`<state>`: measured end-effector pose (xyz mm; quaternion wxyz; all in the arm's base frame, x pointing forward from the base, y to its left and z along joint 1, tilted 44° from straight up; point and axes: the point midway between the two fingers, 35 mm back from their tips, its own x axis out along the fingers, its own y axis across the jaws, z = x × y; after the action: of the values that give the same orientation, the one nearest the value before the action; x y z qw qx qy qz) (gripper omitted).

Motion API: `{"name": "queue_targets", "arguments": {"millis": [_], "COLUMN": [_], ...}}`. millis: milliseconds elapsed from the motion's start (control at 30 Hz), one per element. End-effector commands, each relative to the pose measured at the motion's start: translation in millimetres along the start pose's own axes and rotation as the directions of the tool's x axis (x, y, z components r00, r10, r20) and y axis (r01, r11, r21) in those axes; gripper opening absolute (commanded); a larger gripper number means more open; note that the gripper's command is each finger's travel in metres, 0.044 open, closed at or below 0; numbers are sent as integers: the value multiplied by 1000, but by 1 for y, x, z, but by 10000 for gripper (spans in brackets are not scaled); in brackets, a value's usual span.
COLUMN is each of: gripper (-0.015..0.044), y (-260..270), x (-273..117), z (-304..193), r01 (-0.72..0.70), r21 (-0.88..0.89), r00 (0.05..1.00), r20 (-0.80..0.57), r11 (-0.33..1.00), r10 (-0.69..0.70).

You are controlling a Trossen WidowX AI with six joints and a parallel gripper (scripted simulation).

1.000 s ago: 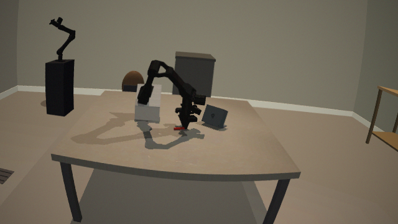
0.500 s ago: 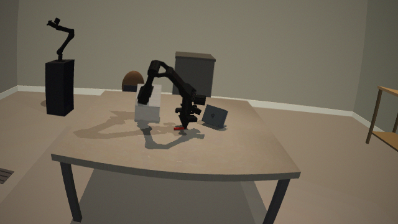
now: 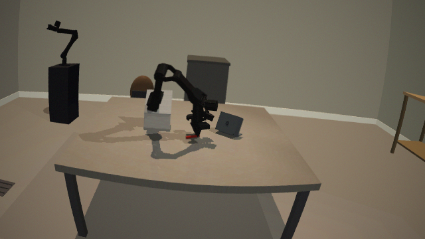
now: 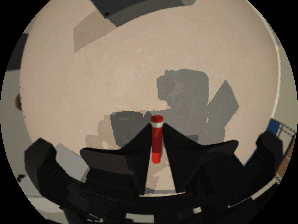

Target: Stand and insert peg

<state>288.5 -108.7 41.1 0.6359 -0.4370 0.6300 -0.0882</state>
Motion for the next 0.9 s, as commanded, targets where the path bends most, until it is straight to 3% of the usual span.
{"name": "queue_targets", "arguments": {"millis": [0,867], "gripper": [51,51], "y": [0,0], "x": [-2,-16], "z": [-2,-12], "r01": [-3,-3], "r21": [-2,-2], "r00": [999,966], "r20": [35,257], "r11": [1000,1000], "r10": [3,4]}}
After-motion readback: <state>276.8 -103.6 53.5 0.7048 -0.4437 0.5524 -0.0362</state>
